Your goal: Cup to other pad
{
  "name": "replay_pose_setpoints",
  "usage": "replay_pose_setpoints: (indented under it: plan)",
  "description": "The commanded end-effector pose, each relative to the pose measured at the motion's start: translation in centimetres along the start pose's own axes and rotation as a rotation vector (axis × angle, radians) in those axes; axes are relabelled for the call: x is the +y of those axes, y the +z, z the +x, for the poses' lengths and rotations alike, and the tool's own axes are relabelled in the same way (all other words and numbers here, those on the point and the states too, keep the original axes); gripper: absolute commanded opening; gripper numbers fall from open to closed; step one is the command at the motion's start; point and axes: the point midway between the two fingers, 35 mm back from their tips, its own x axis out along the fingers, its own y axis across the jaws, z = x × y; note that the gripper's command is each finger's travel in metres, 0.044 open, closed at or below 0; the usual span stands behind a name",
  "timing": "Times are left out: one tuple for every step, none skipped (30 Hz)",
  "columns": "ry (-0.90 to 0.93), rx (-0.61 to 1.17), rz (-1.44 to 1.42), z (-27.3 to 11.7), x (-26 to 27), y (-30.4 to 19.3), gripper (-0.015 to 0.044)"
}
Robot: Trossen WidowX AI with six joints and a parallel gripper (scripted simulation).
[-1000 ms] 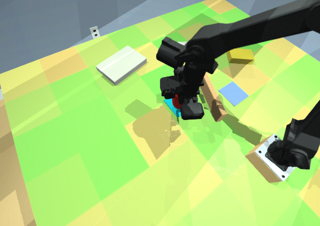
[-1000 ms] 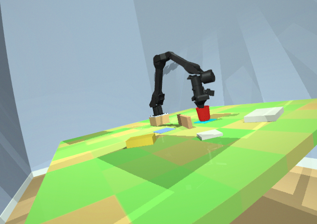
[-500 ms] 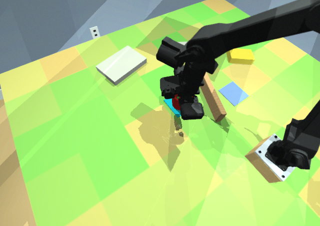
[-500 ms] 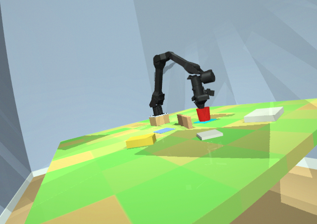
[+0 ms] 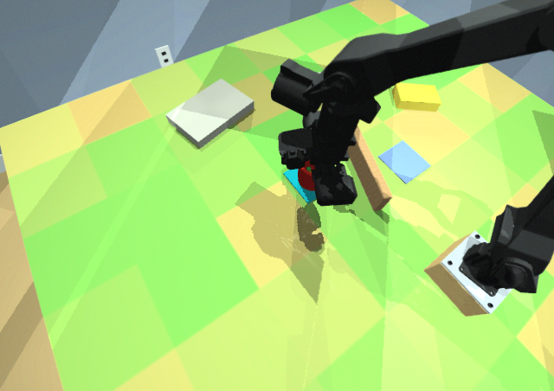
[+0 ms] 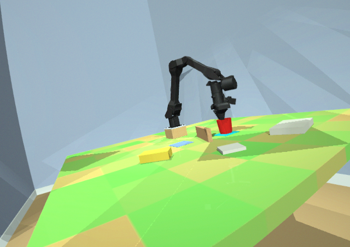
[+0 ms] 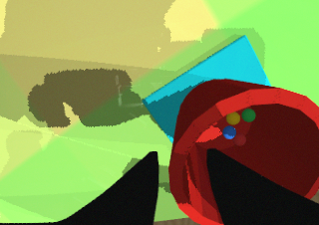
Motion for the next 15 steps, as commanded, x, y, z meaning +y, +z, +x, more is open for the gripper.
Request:
replay_pose_setpoints:
  plan:
    - [-0.012,-0.015,0.002,-1.4,-0.2,0.3,0.0128]
    - [-0.012,-0.015,0.002,-1.6,-0.2,0.3,0.0128]
    - [-0.012,-0.015,0.002,-1.8,-0.2,0.2,0.0128]
    - [-0.012,-0.015,0.002,-1.9,-0.2,0.2,0.0128]
    - [-0.012,-0.014,0.003,-2.1,-0.2,0.2,0.0128]
    - [-0.012,-0.014,0.003,-2.3,-0.1,0.2,0.0128]
    - [-0.012,-0.014,0.003,-2.5,-0.1,0.2,0.0128]
    - [-0.011,-0.014,0.003,-2.7,-0.1,0.1,0.0128]
    - [-0.011,-0.014,0.003,-2.9,-0.1,0.1,0.0128]
    - [-0.011,-0.013,0.003,-3.1,0.0,0.1,0.0128]
    - [-0.011,-0.013,0.004,-3.3,0.0,0.0,0.0128]
    - [-0.011,-0.013,0.004,-3.5,0.0,0.0,0.0128]
    - [-0.011,-0.013,0.004,-3.6,0.1,-0.1,0.0128]
    - [-0.011,-0.013,0.004,-3.7,0.1,-0.1,0.0128]
    - [-0.011,-0.012,0.004,-3.9,0.1,-0.2,0.0128]
